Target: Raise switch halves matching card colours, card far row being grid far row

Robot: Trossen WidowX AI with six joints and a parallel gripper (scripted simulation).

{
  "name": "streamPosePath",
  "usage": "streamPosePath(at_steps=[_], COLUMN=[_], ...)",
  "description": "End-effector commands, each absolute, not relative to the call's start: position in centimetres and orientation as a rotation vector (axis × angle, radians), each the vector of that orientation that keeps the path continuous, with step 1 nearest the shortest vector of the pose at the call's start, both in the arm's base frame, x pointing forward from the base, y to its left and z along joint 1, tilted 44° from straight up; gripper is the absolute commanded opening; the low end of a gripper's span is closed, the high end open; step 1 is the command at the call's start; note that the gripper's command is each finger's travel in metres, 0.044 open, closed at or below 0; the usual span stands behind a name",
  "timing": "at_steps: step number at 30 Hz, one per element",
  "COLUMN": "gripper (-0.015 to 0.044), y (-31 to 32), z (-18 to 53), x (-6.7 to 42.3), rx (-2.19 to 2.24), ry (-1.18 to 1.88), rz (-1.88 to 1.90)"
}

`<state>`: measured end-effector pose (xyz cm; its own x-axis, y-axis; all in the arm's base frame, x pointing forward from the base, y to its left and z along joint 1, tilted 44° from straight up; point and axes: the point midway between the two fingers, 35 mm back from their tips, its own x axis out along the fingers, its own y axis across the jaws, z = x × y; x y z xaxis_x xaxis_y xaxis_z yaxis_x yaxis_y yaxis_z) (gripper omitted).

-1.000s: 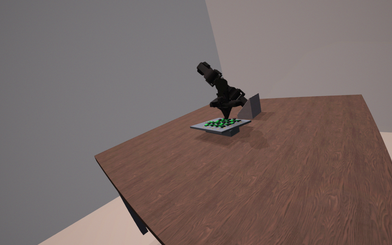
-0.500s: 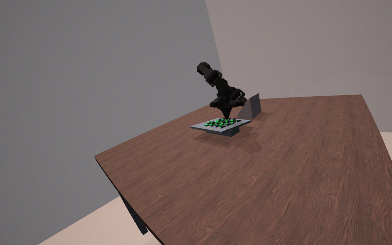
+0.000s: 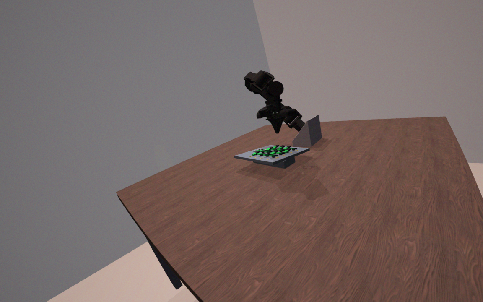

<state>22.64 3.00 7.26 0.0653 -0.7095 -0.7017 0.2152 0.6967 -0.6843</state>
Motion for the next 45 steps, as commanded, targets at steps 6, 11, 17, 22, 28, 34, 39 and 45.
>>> streamPosePath(at_steps=[6,11,17,22,28,34,39,45], gripper=[0.0,0.0,0.0,0.0,0.0,0.0,0.0,0.0], y=[1.5,-0.8,-1.0,-1.7,-2.1,-2.7,-2.7,-2.7], z=[8.8,6.5,6.3,5.7,5.2,4.7,4.7,4.7], x=[20.7,20.9,20.9,20.9,21.0,21.0,21.0,21.0], rx=[-0.455,-0.463,-0.464,-0.464,-0.464,-0.464,-0.464,-0.464], ry=[1.331,1.307,1.305,1.305,1.305,1.304,1.304,1.304], rz=[-0.735,-0.728,-0.728,-0.728,-0.728,-0.728,-0.728,-0.728])
